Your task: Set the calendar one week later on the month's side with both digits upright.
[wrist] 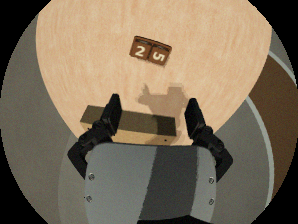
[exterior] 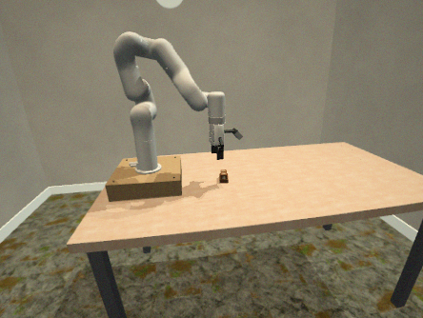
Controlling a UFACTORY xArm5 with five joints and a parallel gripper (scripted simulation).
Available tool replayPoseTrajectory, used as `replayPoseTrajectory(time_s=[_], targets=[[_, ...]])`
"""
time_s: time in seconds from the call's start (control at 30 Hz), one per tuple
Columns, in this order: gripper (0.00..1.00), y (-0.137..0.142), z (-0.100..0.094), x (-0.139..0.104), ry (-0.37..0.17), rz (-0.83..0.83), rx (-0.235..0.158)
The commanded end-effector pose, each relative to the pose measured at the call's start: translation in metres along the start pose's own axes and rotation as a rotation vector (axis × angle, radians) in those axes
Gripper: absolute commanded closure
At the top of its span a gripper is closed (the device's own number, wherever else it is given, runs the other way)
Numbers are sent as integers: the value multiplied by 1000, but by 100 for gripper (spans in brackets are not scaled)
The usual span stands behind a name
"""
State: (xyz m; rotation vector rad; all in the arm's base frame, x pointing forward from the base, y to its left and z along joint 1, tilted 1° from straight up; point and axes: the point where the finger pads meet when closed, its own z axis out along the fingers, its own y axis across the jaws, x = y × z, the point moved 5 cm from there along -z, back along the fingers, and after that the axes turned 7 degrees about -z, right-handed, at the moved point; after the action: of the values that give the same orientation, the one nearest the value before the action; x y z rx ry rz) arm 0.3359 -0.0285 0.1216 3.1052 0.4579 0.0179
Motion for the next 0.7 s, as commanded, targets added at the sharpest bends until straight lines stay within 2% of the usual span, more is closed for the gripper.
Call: replayPoseTrajectory(time_s=[0.0,0.17,0.23,0.67], targets=[[0,4,0,-18,9,-169,-5],[0,5,1,-26,9,-239,-6],[0,6,3,-39,8,-358,-7],[0,7,11,-76,6,-694,-9]])
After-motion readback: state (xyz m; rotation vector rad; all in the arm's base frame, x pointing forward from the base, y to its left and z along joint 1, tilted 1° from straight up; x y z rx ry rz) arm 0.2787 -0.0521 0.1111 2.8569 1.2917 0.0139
